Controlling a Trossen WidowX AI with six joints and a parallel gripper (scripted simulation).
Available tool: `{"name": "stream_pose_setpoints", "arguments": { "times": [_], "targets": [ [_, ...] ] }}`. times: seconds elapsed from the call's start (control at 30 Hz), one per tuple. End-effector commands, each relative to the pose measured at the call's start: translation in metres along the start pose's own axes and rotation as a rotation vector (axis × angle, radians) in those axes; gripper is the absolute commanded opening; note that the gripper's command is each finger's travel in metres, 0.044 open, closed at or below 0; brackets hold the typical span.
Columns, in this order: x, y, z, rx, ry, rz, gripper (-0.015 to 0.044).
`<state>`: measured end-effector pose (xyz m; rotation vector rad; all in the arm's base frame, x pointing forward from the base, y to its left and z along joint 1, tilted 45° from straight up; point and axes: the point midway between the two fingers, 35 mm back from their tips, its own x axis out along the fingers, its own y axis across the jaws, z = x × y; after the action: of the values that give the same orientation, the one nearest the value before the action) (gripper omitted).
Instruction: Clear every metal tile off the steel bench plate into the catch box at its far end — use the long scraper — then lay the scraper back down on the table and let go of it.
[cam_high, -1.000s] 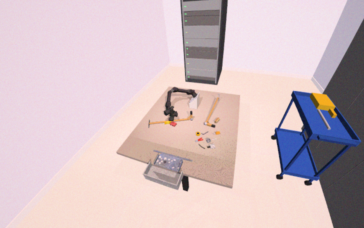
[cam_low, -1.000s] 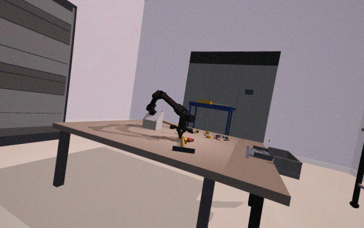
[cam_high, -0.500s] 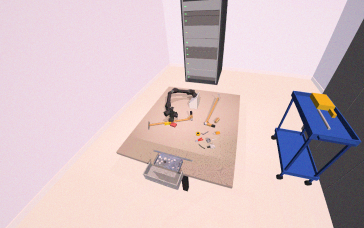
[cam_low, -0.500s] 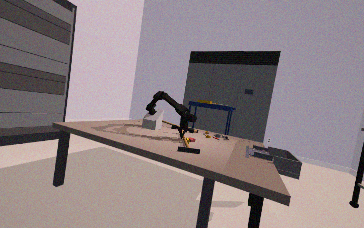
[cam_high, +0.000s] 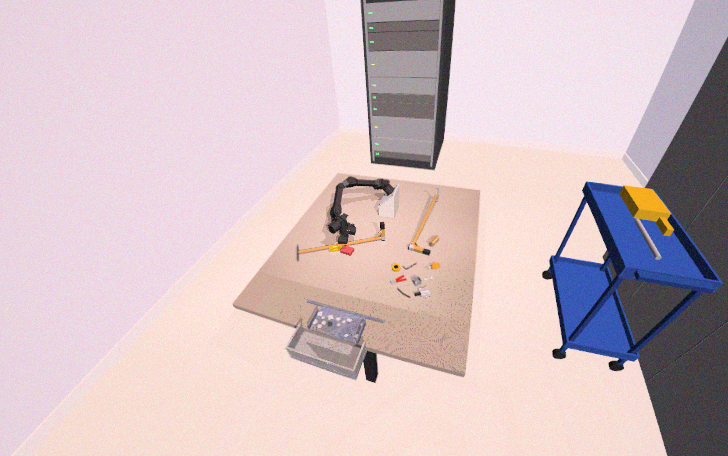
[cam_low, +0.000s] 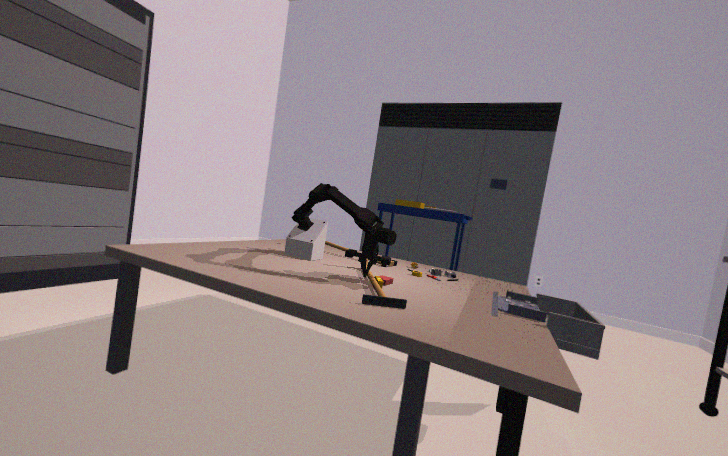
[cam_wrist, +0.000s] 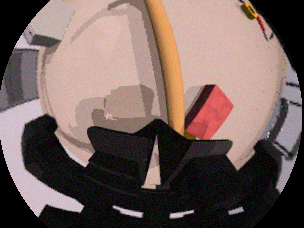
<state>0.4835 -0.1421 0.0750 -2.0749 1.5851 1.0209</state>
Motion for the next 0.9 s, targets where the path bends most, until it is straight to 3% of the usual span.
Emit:
{"name": "stream_pose_setpoints", "arguments": {
  "times": [0.0,0.63,0.87],
  "targets": [
    [-0.019,-0.004,-0.001,0.004,0.008,-0.014,0.0],
    [-0.091,0.001,0.001,0.003,0.007,-0.014,0.0],
    [-0.096,0.003,0.0,0.069,0.01,-0.019,0.0]
  ]
}}
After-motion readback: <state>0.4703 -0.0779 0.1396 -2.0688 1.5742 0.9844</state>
